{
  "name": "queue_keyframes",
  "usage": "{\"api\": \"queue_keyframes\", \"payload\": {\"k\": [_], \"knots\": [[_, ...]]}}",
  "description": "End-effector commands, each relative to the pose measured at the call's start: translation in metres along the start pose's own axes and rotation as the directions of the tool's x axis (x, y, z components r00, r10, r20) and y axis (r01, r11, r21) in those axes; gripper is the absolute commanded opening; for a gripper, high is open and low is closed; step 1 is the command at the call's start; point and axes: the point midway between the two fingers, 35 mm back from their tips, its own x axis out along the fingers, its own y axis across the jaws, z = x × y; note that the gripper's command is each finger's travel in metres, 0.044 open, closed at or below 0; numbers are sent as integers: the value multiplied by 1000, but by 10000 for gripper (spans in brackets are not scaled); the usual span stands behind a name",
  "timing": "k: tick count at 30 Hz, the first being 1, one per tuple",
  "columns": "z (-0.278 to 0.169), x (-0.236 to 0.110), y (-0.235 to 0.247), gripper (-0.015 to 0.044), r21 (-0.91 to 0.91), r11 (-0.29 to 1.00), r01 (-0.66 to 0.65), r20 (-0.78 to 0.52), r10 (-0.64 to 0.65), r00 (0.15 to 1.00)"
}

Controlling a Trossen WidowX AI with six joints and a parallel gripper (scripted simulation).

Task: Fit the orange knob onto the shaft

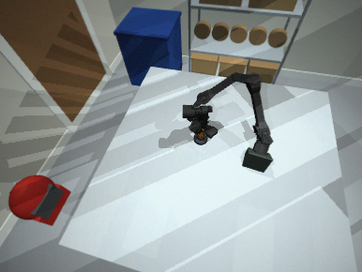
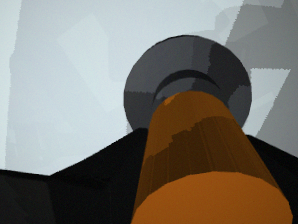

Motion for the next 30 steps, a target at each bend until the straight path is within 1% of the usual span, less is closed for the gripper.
{"api": "queue_keyframes", "payload": {"k": [1, 19, 25, 27, 30], "knots": [[-1, -1, -1, 0, -5, 1000, 2, 2, -2, 1000], [1, 2, 0, 0, -5, 1000, 2, 2, -2, 1000], [1, -3, 0, 0, -5, 1000, 2, 2, -2, 1000], [1, -3, 0, 0, -30, 1000, 2, 2, -2, 1000], [1, -3, -1, 0, -129, 992, 2, 2, -2, 1000]]}}
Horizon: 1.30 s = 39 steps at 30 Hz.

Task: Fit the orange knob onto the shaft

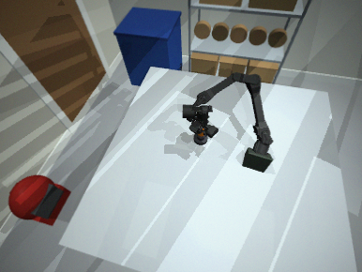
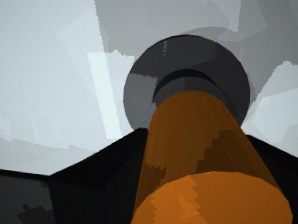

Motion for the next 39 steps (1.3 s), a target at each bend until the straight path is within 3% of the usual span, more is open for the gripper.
{"api": "queue_keyframes", "payload": {"k": [1, 30, 39], "knots": [[1, -2, -1, 0, -123, 992, 1, 4, -1, 1000], [1, -2, -2, 0, -164, 986, 1, 4, -1, 1000], [2, 0, -1, 0, -365, 931, 2, 4, -1, 1000]]}}
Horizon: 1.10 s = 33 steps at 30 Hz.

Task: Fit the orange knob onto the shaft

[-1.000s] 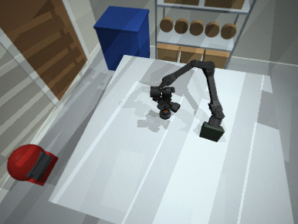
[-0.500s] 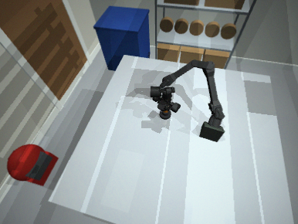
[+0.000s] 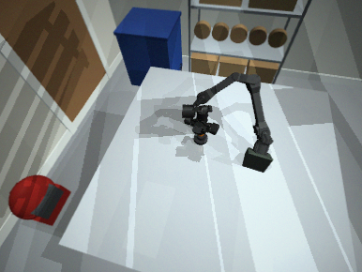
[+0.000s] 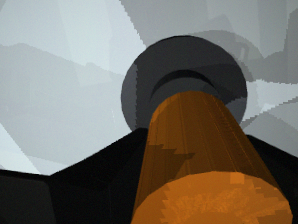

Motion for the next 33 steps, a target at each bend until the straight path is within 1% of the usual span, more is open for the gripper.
{"api": "queue_keyframes", "payload": {"k": [1, 23, 33], "knots": [[1, 0, 0, 0, -60, 998, 2, 2, -2, 1000], [0, 4, 1, 0, -60, 998, 2, 2, -2, 1000], [0, -1, 2, 0, -60, 998, 2, 2, -2, 1000]]}}
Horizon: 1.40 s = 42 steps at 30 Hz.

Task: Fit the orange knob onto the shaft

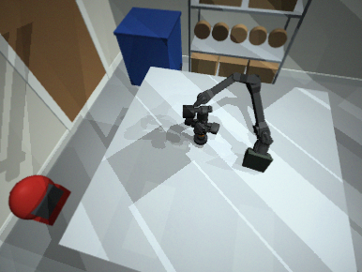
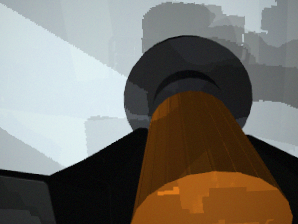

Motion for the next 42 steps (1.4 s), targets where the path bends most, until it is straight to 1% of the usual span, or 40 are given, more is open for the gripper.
{"api": "queue_keyframes", "payload": {"k": [1, 4, 8, 30, 36, 38, 42], "knots": [[0, -4, 0, 0, 1, 1000, 3, 2, -3, 1000], [0, -4, 0, 0, -52, 999, 3, 2, -3, 1000], [1, -3, -2, 0, -196, 981, 3, 2, -3, 1000], [0, 1, 0, 0, -206, 978, 3, 1, -3, 1000], [0, -4, -1, 0, -206, 978, 3, 2, -3, 1000], [0, -4, -2, 0, -231, 973, 3, 2, -3, 1000], [1, -3, -2, 0, -367, 930, 3, 2, -3, 1000]]}}
